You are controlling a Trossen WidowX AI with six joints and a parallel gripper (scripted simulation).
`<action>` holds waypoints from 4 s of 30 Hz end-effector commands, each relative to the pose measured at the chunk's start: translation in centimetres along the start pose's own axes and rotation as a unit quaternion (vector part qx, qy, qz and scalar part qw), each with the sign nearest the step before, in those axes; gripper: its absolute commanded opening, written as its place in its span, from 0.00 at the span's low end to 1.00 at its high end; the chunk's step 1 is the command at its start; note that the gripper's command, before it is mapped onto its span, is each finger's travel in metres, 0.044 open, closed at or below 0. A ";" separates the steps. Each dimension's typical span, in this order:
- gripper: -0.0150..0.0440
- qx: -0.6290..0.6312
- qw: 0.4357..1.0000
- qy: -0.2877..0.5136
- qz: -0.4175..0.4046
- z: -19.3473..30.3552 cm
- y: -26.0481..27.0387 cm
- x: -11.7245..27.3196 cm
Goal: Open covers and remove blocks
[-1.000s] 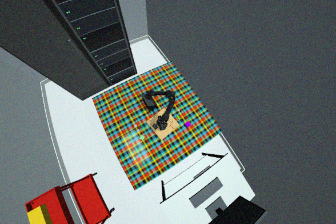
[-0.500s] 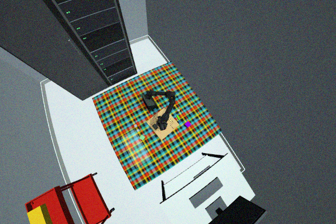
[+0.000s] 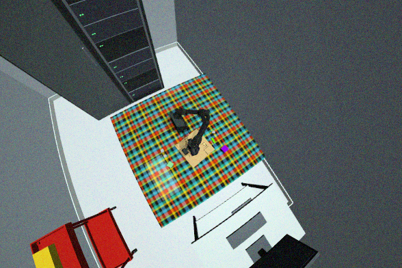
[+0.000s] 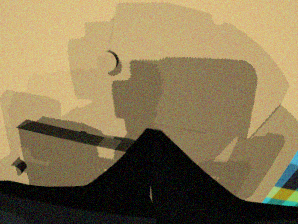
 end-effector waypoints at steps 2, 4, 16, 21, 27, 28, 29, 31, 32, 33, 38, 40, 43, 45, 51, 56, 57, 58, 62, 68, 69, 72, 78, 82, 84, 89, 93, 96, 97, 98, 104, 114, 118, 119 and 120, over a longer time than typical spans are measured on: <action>0.25 -0.002 1.000 0.003 -0.001 0.9 -0.4 -0.1; 0.25 -0.002 1.000 0.003 -0.001 1.1 -0.6 -0.1; 0.25 -0.002 1.000 0.003 -0.001 2.1 -1.0 -0.1; 0.25 -0.002 1.000 0.003 -0.001 2.8 -1.2 -0.1; 0.25 -0.002 1.000 0.003 -0.001 3.5 -1.4 -0.1; 0.25 -0.002 1.000 0.003 -0.001 3.6 -1.4 -0.1; 0.25 -0.002 1.000 0.003 -0.001 3.6 -1.4 -0.1; 0.25 -0.002 1.000 0.003 -0.001 3.7 -1.4 -0.1; 0.25 -0.002 1.000 0.003 -0.001 3.8 -1.4 -0.1; 0.25 -0.002 1.000 0.003 -0.001 3.9 -1.4 -0.1; 0.25 -0.002 1.000 0.003 -0.001 4.5 -1.4 -0.1; 0.25 -0.002 1.000 0.003 -0.001 4.8 -1.4 -0.1; 0.25 -0.002 1.000 0.003 -0.001 5.2 -1.4 -0.1; 0.25 -0.002 1.000 0.003 -0.001 5.4 -1.4 -0.1; 0.25 -0.002 1.000 0.004 -0.001 5.9 -1.4 -0.1; 0.25 -0.003 1.000 0.004 -0.001 6.4 -1.3 -0.1; 0.25 -0.003 1.000 0.004 -0.001 6.5 -1.2 -0.1; 0.25 -0.003 1.000 0.004 -0.001 6.7 -1.2 -0.1; 0.25 -0.003 1.000 0.004 -0.001 7.2 -1.1 -0.1; 0.25 -0.003 1.000 0.004 -0.001 7.9 -0.9 -0.1; 0.25 -0.003 1.000 0.004 -0.001 7.9 -0.9 -0.1; 0.25 -0.003 1.000 0.004 -0.001 8.0 -0.8 -0.1; 0.25 -0.003 1.000 0.004 -0.001 8.7 -0.4 -0.1; 0.25 -0.003 1.000 0.004 -0.001 9.1 -0.2 -0.1; 0.25 -0.003 1.000 0.004 -0.001 9.4 -0.1 -0.1; 0.25 -0.003 1.000 0.004 -0.001 9.8 0.1 -0.1; 0.25 -0.003 1.000 0.004 -0.001 10.0 0.4 -0.1; 0.25 -0.003 1.000 0.004 -0.001 10.2 0.6 -0.1; 0.25 -0.003 1.000 0.004 -0.001 10.3 0.7 -0.1; 0.25 -0.003 1.000 0.004 -0.001 10.4 0.8 -0.1; 0.25 -0.004 1.000 0.005 -0.002 11.0 1.3 -0.1; 0.25 -0.004 1.000 0.004 -0.001 11.2 1.6 0.4; 0.25 -0.004 1.000 0.004 0.000 11.2 1.5 0.9; 0.25 -0.004 1.000 0.004 0.000 11.2 1.5 1.0; 0.25 -0.004 1.000 0.004 0.000 11.2 1.5 1.2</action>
Point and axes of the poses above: the point midway between the two fingers, 35 mm back from their tips, its own x axis back along the fingers, its own y axis across the jaws, z = x × y, the point moved 3 cm from there along x, back along the fingers, and after that the axes turned 14 degrees about -x, right-handed, at the moved point
